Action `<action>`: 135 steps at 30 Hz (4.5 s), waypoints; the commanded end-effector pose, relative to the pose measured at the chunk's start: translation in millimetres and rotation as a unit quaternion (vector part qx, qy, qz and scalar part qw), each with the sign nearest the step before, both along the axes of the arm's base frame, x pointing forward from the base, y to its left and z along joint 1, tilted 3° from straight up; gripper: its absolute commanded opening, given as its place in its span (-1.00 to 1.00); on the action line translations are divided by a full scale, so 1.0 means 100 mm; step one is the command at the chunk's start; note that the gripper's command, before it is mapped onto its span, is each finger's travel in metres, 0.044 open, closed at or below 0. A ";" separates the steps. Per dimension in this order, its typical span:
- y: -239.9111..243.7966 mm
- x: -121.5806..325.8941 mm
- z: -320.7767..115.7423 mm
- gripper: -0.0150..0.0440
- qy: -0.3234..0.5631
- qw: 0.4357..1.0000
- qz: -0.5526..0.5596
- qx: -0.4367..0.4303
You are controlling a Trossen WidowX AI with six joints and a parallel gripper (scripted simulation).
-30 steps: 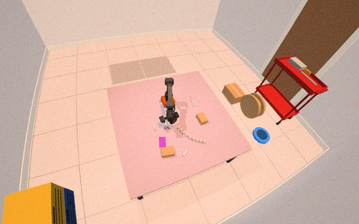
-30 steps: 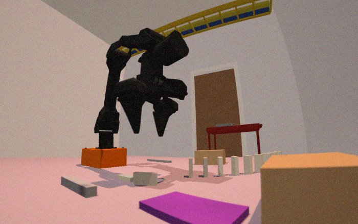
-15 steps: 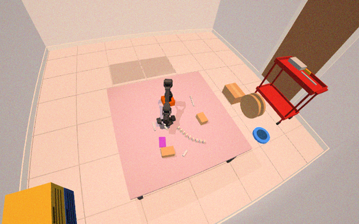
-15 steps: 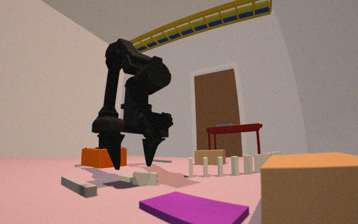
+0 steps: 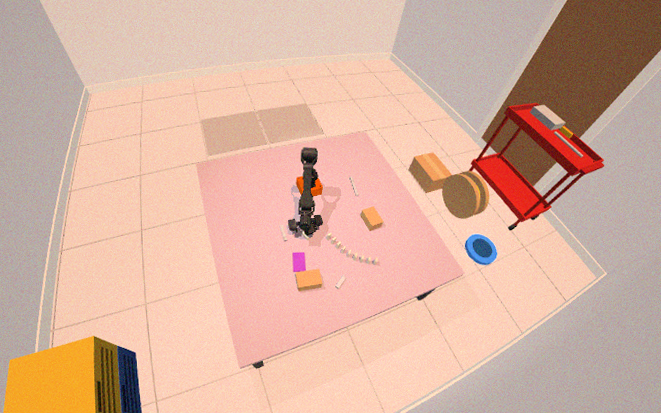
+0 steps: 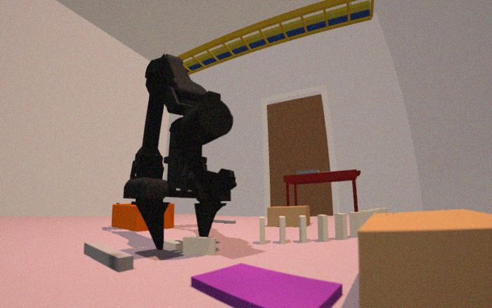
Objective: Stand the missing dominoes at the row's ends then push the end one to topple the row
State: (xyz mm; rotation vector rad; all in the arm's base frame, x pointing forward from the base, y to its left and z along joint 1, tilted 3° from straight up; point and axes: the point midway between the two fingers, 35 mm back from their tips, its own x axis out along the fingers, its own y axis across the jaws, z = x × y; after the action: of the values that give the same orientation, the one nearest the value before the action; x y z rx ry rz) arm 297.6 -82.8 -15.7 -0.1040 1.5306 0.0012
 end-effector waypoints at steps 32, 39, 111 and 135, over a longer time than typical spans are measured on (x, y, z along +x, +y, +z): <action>0.05 -0.08 0.36 -0.13 0.008 1.000 0.001 0.002; 0.14 -0.15 1.24 -0.13 0.008 1.000 0.001 0.002; 2.13 -0.20 0.85 -0.13 -0.276 0.846 0.364 0.277; 1.89 -0.47 0.98 -0.13 -0.457 0.730 0.368 0.350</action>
State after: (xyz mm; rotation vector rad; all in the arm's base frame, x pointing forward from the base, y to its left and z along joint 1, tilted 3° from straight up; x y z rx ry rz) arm 260.4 107.9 81.8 -0.0916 0.3800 1.0092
